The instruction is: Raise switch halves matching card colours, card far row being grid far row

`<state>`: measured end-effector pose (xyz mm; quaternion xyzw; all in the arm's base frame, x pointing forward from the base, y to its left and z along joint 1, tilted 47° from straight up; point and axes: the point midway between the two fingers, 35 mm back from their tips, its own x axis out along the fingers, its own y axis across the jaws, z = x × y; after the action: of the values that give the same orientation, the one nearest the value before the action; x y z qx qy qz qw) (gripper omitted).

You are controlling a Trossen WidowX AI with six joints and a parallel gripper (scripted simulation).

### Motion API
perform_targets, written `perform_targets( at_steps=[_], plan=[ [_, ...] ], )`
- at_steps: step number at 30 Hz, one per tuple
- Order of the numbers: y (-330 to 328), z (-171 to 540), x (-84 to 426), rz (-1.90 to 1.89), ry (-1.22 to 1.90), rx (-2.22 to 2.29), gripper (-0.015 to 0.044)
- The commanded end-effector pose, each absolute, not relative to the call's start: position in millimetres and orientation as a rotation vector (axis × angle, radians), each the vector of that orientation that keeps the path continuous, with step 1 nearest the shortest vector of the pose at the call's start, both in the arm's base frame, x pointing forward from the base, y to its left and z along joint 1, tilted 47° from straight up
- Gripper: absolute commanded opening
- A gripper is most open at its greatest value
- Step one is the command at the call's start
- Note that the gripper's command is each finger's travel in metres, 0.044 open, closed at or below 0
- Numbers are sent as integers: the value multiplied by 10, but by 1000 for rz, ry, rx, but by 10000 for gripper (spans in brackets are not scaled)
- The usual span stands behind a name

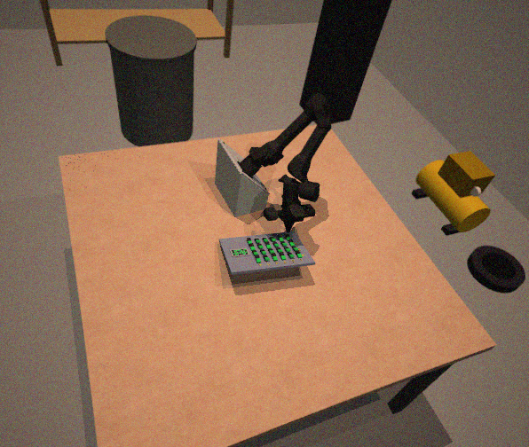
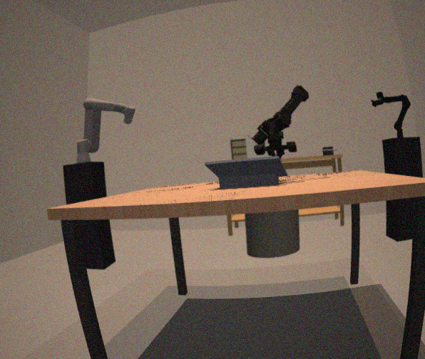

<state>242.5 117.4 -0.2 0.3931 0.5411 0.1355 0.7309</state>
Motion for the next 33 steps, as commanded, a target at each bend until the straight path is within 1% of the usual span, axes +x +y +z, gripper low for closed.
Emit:
perform_targets(
  at_steps=[1,33],
  plan=[
    [1202,-48,2443,290,1192,866,0],
    [1237,-87,2462,291,1192,866,0]
  ],
)
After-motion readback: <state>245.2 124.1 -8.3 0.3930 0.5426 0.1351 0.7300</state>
